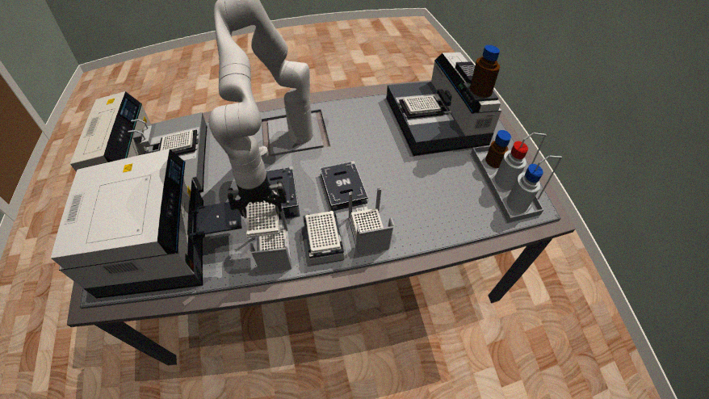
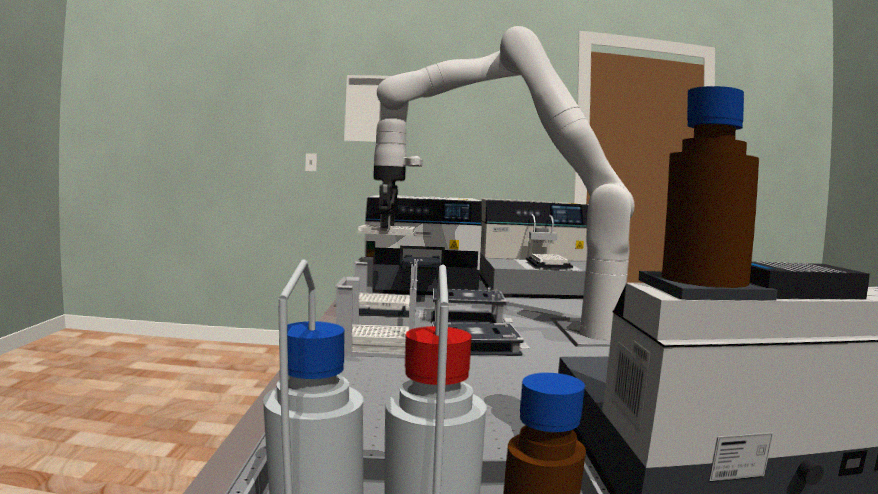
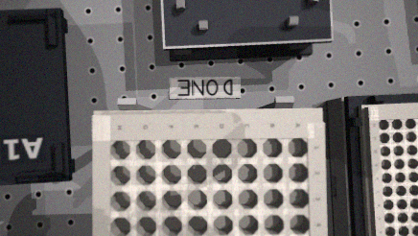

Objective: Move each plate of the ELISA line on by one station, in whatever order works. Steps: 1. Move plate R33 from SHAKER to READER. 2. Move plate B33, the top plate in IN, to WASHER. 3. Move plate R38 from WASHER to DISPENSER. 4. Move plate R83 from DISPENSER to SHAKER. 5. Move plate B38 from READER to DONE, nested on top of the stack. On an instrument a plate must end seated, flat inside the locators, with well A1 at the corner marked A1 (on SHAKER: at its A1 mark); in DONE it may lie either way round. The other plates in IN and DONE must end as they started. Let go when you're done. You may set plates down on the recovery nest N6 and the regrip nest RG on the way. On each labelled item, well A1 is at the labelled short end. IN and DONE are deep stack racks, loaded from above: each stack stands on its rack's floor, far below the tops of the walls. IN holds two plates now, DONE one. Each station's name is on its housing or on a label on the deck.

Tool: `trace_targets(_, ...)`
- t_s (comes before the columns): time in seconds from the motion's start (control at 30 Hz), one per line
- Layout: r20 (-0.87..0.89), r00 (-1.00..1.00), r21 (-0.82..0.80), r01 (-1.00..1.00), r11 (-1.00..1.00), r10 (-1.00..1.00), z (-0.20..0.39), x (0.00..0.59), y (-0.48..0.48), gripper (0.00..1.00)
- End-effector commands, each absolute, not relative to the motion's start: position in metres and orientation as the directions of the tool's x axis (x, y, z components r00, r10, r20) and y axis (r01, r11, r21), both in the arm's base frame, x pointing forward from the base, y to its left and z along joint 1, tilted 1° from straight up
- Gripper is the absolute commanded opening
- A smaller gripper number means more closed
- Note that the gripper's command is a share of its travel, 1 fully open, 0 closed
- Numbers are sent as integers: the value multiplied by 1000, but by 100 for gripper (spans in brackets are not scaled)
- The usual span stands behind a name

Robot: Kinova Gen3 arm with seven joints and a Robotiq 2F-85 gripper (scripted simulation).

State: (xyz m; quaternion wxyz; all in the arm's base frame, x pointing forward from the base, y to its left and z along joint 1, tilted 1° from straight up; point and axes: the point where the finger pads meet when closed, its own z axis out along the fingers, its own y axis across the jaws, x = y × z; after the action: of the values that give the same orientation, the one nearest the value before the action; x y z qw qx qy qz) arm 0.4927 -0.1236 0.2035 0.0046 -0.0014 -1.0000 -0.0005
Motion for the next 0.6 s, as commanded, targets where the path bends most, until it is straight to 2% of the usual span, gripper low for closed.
trace_targets(0.0,12,-1000,-8,8,1000,8,197,491,-127,94)
trace_targets(0.57,12,-1000,-7,7,1000,7,177,491,-126,94)
